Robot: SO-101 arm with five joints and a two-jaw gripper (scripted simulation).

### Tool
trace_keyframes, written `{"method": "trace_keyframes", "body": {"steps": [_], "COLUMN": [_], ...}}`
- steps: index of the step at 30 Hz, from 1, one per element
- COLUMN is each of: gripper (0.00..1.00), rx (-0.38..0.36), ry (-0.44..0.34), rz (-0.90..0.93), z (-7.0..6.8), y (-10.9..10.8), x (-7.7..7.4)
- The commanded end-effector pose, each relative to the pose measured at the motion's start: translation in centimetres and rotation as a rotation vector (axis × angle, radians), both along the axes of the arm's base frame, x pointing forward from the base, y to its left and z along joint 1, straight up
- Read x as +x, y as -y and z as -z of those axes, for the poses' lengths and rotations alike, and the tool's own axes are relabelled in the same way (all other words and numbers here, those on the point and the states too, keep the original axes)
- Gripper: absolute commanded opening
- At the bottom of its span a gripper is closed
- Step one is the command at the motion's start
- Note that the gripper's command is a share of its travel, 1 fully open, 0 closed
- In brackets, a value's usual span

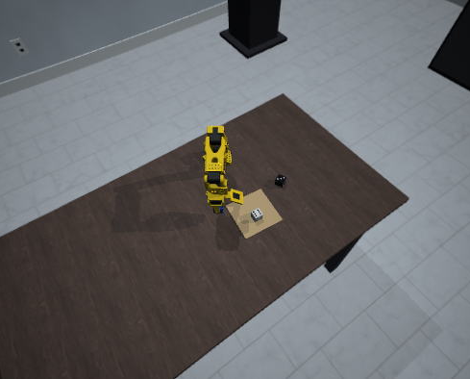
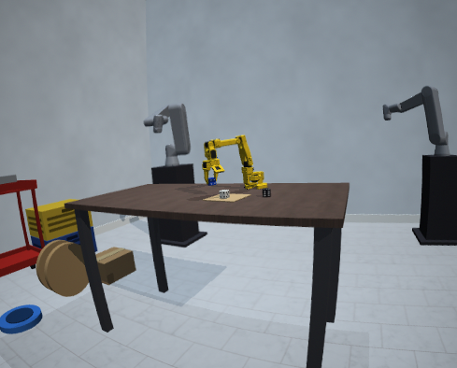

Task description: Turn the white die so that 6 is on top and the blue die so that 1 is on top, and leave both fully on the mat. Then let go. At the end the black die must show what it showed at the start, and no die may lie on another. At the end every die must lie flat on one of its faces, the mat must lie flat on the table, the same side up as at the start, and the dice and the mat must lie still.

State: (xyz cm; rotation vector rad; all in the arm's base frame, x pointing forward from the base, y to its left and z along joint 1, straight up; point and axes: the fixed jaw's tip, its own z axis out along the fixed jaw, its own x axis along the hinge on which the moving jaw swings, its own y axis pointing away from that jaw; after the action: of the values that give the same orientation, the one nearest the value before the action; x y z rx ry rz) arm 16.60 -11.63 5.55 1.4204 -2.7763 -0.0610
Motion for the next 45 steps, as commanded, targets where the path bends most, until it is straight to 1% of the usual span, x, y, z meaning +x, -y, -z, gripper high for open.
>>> {"method": "trace_keyframes", "body": {"steps": [1, 6, 10, 13, 18, 20, 25, 29, 33, 45], "gripper": [0.00, 0.00, 0.00, 0.00, 0.00, 0.00, 0.00, 0.00, 0.00, 0.00], "rx": [-0.041, -0.041, -0.042, -0.043, -0.045, -0.045, -0.048, -0.049, -0.049, -0.049], "ry": [0.062, 0.062, 0.061, 0.061, 0.059, 0.059, 0.057, 0.056, 0.056, 0.056], "rz": [-0.015, -0.013, 0.008, 0.041, 0.120, 0.120, 0.198, 0.239, 0.254, 0.254], "z": [-1.3, -1.3, -1.3, -1.4, -1.2, -1.2, -0.7, -0.4, -0.2, -0.2], "y": [0.5, 0.5, 0.6, 0.7, 0.6, 0.6, 0.1, -0.2, -0.4, -0.4], "x": [0.5, 0.5, -0.2, -1.2, -3.5, -3.5, -5.8, -7.0, -7.4, -7.4]}}
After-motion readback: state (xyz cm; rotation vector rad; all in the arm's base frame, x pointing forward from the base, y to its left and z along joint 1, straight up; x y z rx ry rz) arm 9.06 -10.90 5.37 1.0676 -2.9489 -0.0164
